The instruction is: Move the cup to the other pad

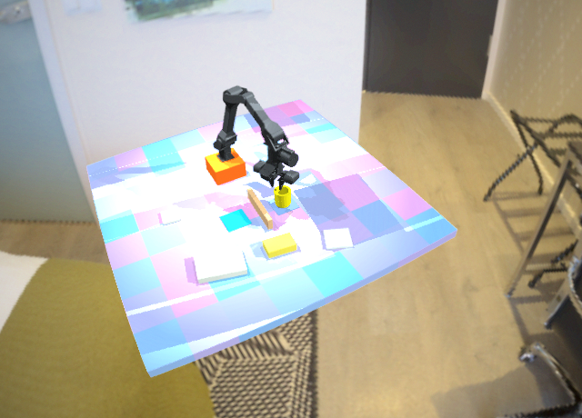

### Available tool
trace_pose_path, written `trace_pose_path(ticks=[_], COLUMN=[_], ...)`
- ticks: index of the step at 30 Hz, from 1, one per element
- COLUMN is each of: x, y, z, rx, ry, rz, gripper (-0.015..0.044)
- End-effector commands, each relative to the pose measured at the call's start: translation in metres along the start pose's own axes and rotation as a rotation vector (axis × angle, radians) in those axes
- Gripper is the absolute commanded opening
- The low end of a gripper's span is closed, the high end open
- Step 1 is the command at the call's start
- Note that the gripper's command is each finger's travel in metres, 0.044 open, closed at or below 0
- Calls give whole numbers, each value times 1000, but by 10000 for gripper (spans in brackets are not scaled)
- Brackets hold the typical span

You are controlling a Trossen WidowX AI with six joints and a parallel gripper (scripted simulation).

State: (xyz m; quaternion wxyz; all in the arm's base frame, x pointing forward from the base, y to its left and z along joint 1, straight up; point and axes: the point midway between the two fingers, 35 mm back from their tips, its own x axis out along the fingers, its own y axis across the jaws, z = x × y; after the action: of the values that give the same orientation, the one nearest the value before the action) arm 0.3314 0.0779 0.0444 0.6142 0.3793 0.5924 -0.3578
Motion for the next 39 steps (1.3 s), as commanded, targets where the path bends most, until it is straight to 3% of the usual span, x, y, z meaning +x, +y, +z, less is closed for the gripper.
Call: trace_pose_path(ticks=[1, 28, 39], x=[10, 40, 38], y=[-1, -4, -4], z=[-1, -2, -1], rx=[3, 3, 0], ry=[6, 6, 2], rz=[-8, -8, -8], gripper=[166, 166, 93])
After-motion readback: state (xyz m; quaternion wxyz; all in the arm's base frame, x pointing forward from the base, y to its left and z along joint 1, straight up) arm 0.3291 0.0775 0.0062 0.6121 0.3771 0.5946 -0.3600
